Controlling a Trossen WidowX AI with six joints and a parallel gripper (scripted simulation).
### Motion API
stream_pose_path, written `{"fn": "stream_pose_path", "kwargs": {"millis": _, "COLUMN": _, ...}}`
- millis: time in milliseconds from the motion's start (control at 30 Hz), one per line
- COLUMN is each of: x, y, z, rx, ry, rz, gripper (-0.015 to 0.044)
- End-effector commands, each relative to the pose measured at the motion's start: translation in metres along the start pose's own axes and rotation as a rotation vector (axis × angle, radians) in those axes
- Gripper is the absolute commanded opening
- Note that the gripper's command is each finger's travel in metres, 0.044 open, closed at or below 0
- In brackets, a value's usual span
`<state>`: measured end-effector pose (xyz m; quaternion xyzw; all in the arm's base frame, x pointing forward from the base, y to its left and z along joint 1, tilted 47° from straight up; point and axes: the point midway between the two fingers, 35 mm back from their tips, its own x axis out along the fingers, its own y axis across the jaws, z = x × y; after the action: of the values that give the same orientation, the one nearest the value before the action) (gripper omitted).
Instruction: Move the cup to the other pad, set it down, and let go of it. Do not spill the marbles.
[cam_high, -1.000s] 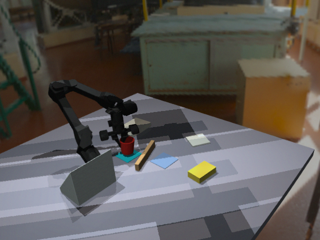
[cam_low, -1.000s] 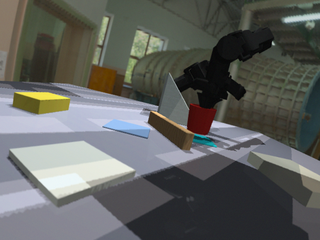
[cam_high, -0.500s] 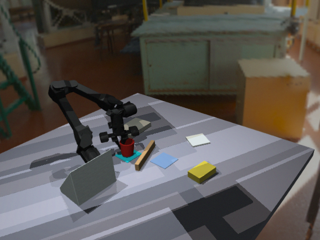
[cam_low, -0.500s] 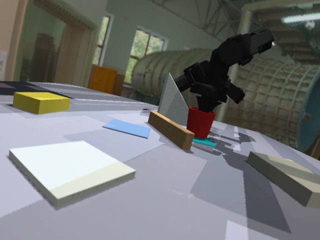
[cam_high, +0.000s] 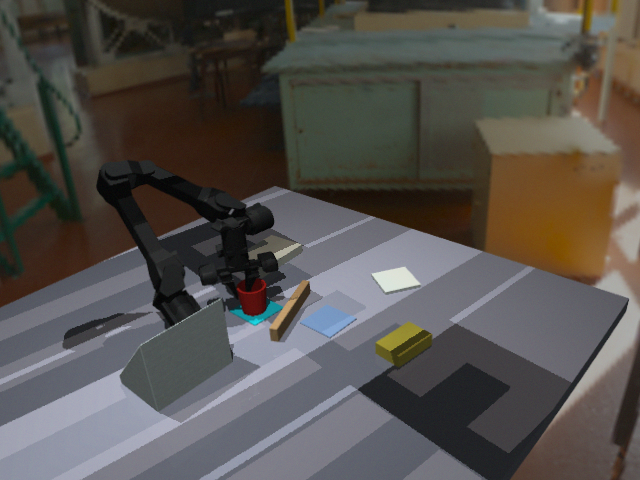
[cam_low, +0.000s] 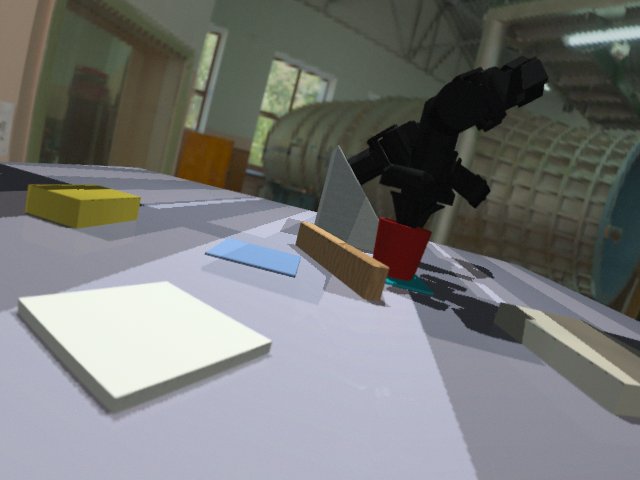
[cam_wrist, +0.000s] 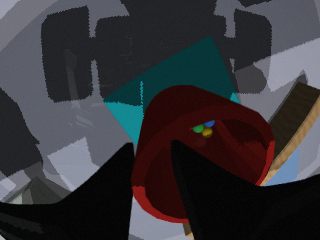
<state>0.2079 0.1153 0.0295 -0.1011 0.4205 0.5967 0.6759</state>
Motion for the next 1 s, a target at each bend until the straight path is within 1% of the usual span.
{"fn": "stream_pose_path", "kwargs": {"millis": 0, "x": 0.000, "y": 0.000, "z": 0.000, "rx": -0.002, "ry": 0.000, "rz": 0.000, "gripper": 0.0128}}
{"fn": "stream_pose_path", "kwargs": {"millis": 967, "x": -0.030, "y": -0.002, "z": -0.001, "rx": 0.003, "ry": 0.002, "rz": -0.001, "gripper": 0.0128}}
